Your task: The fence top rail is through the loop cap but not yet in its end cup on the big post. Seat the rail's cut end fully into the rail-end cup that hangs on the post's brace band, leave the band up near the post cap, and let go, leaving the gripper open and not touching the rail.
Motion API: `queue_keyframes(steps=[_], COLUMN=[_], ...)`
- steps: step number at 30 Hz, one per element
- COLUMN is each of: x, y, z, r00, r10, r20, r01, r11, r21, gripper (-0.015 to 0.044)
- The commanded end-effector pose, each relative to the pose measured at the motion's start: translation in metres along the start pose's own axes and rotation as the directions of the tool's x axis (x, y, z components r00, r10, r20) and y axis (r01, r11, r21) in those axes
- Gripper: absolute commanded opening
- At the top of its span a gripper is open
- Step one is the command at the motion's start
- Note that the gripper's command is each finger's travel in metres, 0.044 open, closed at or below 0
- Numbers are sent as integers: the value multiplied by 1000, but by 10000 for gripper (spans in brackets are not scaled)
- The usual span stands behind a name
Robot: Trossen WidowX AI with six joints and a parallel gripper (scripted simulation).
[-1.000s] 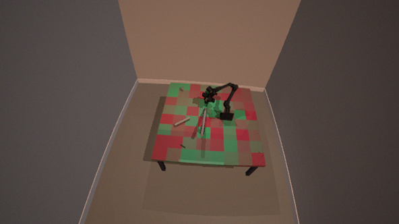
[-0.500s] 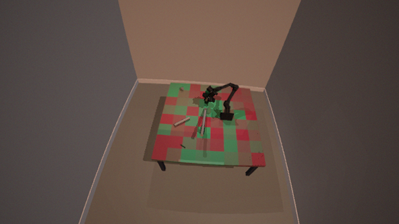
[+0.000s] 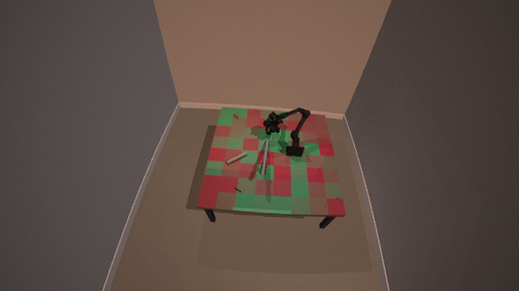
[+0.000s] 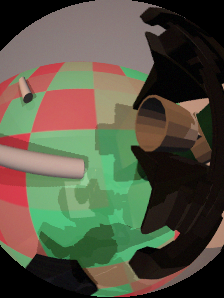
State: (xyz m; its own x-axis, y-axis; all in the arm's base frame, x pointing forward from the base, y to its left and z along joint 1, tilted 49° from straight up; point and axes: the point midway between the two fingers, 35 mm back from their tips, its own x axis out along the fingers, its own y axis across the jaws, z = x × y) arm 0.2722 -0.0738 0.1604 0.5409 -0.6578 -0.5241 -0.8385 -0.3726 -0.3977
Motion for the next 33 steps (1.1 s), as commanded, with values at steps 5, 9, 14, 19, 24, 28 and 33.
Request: queue_keyframes(steps=[5, 9, 14, 19, 24, 28, 33], x=[0, -1, -8, -17, -27, -34, -37], y=[0, -1, -6, -11, -16, -19, -23], z=[0, 2, 12, 24, 34, 40, 51], r00=[1000, 1000, 1000, 1000, 1000, 1000, 999], r10=[0, 1, 6, 8, 5, 0, 10], r20=[1, 3, 11, 15, 13, 9, 33], r01=[0, -1, -6, -8, -5, 0, -15], r11=[1000, 1000, 1000, 1000, 1000, 1000, 989], r21=[-1, -1, -1, -3, -7, -10, 146], gripper=[210, 315, 440, 440, 440, 440, 440])
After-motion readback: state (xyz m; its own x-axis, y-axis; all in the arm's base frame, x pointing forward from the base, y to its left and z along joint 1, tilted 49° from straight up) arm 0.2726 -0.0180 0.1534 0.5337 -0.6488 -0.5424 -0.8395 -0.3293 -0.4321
